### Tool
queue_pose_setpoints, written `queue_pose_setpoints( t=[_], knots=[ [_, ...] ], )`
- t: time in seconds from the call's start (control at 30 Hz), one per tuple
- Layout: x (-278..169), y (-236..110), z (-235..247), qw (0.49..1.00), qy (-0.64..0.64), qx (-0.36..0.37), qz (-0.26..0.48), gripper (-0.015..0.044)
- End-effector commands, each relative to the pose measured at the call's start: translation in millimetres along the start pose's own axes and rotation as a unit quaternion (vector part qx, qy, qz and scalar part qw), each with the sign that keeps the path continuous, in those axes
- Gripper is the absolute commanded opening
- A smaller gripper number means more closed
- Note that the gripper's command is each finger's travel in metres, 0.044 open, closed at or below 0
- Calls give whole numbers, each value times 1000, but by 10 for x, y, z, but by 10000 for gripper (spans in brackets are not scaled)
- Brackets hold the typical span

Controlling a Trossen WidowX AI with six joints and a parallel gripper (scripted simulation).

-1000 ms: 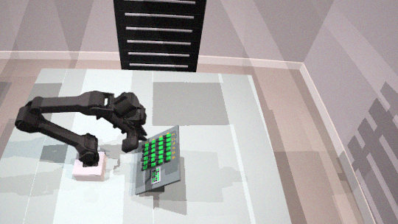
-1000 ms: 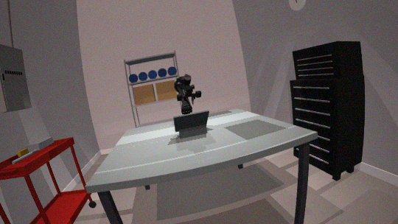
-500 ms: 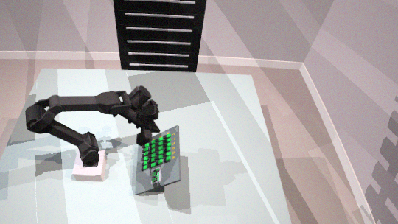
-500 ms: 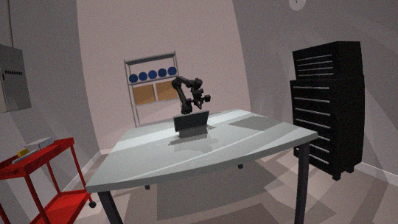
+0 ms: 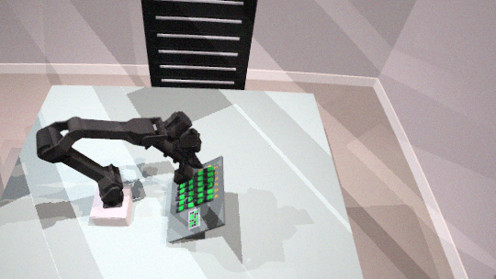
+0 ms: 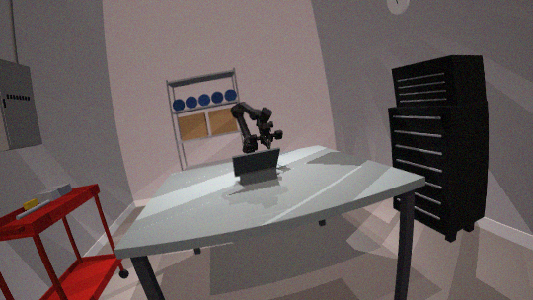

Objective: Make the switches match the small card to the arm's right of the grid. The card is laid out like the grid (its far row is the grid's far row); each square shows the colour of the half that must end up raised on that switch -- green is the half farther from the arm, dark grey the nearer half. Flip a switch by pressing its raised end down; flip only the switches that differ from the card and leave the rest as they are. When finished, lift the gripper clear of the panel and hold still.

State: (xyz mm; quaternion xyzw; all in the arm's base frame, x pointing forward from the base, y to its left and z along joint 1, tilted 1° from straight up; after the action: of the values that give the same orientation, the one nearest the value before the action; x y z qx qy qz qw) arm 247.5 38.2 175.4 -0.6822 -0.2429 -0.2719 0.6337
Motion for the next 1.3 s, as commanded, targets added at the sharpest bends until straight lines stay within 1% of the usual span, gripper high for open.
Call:
queue_pose_setpoints(
  t=[0.0,0.23,1.27],
  knots=[
    [-25,60,6,1000,-4,1,6,0],
    [-28,162,7,1000,-4,1,5,0],
    [-28,170,7,1000,-4,1,5,0]
  ],
)
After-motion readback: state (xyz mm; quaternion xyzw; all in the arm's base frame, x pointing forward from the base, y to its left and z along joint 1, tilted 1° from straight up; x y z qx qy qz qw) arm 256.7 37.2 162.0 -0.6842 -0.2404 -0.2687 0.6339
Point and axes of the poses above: the point midway between the two fingers, 35 mm back from their tips, its own y axis out along the fingers, its own z axis across the jaws, x = y × z, the point moved 6 cm from there along -y, back along the fingers, and after that the axes turned 6 degrees about -y, right-handed, at the moved point
